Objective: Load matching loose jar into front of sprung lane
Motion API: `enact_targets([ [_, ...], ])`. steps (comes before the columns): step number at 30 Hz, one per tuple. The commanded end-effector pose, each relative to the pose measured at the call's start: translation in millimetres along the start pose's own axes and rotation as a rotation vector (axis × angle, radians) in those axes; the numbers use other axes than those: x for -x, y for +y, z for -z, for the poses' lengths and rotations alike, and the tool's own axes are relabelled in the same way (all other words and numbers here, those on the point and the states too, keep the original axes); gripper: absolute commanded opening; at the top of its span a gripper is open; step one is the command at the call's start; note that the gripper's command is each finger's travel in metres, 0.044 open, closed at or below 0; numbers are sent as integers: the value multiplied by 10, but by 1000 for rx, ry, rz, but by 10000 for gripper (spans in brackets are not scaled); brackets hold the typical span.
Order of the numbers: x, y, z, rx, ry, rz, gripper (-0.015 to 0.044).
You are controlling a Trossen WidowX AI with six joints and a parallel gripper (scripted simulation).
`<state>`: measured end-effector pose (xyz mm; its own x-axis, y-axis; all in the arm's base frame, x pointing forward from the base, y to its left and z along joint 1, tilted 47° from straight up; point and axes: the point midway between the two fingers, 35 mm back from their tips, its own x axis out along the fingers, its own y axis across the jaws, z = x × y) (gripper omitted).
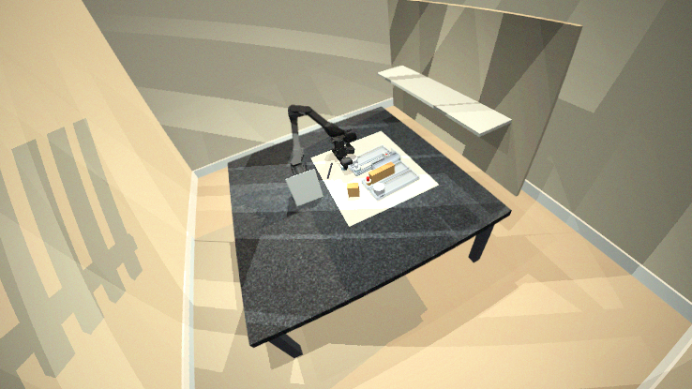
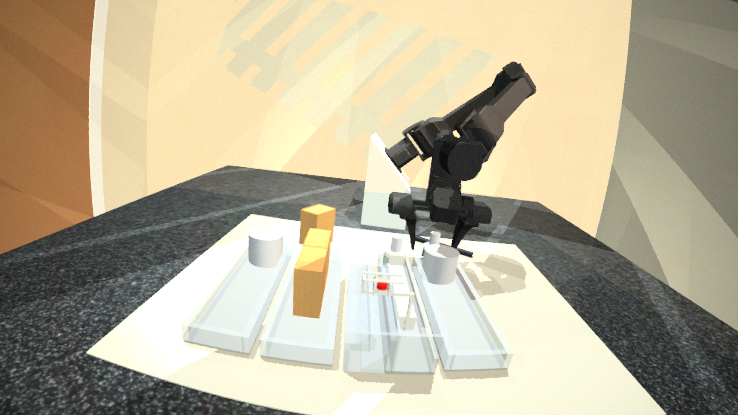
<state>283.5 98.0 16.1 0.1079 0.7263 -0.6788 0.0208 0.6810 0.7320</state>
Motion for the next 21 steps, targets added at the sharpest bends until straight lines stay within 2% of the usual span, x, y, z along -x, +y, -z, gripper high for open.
enact_targets([
  [1, -10, 1, 2, -5, 0, -2, 256],
  [5, -10, 1, 2, -5, 0, -2, 151],
  [11, -10, 1, 2, -5, 0, -2, 111],
  [15, 67, -6, -8, -3, 1, 3, 6],
  [21, 402, -17, -22, -1, 2, 12, 0],
])
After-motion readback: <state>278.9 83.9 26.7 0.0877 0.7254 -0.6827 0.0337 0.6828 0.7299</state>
